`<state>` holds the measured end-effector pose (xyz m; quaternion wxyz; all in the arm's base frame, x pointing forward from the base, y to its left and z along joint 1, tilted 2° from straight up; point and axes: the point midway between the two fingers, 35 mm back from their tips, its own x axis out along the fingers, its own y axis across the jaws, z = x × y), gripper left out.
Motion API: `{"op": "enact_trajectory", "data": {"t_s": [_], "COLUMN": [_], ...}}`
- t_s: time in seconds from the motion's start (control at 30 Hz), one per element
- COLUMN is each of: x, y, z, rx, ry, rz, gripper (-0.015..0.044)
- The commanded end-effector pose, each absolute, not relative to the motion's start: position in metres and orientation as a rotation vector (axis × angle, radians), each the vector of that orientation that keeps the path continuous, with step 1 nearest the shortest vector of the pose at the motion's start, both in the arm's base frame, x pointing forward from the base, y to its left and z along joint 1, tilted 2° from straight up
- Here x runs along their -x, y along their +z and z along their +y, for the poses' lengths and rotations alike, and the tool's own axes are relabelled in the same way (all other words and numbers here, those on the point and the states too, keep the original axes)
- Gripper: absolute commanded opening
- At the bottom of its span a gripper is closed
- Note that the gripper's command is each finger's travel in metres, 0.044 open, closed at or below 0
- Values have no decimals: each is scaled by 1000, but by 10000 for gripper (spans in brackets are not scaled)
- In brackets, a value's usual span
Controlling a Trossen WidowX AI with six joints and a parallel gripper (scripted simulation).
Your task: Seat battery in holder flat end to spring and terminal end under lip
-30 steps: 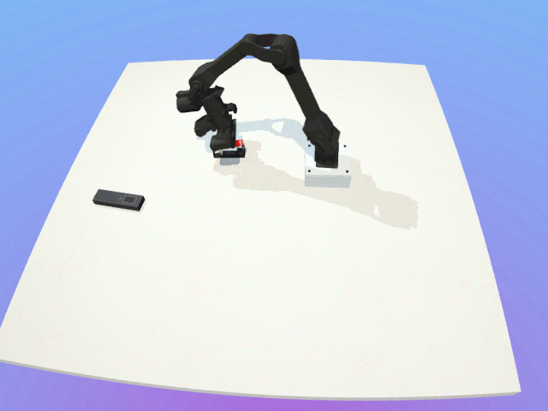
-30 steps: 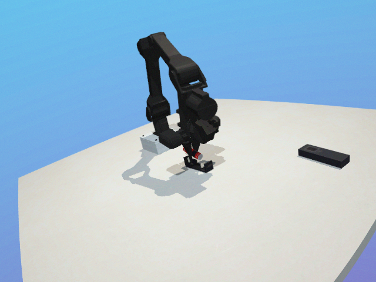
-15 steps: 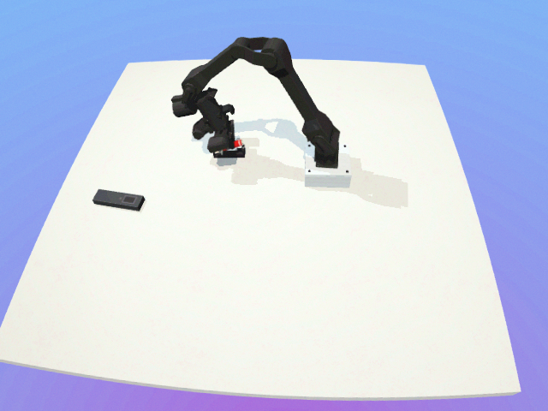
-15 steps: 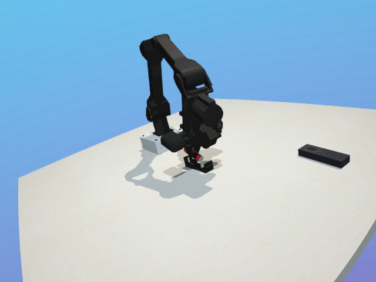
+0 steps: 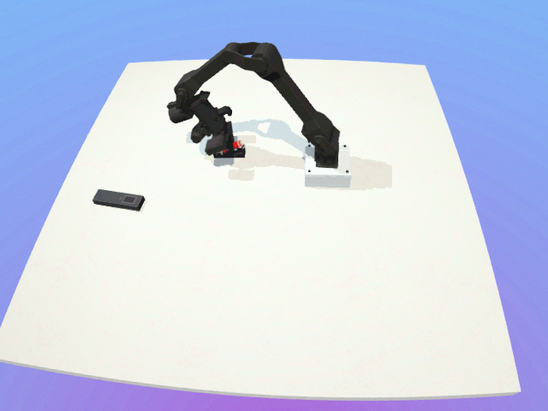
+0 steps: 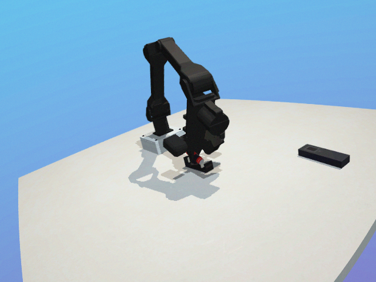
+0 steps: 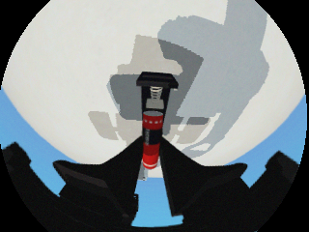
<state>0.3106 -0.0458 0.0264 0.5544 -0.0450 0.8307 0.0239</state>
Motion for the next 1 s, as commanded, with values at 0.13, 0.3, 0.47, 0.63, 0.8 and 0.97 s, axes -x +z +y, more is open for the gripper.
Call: {"op": "enact_trajectory", "data": {"t_s": [0.13, 0.3, 0.47, 0.63, 0.8, 0.97], "x": [-313, -314, -316, -319, -323, -326], "y": [23, 22, 21, 21, 21, 20], "z": [-47, -46, -46, -46, -46, -45], "rx": [106, 102, 100, 98, 97, 96], "ry": [46, 48, 50, 51, 52, 52], "rz": [2016, 2035, 2035, 2034, 2034, 2035], "gripper": [59, 59, 59, 59, 59, 59]}}
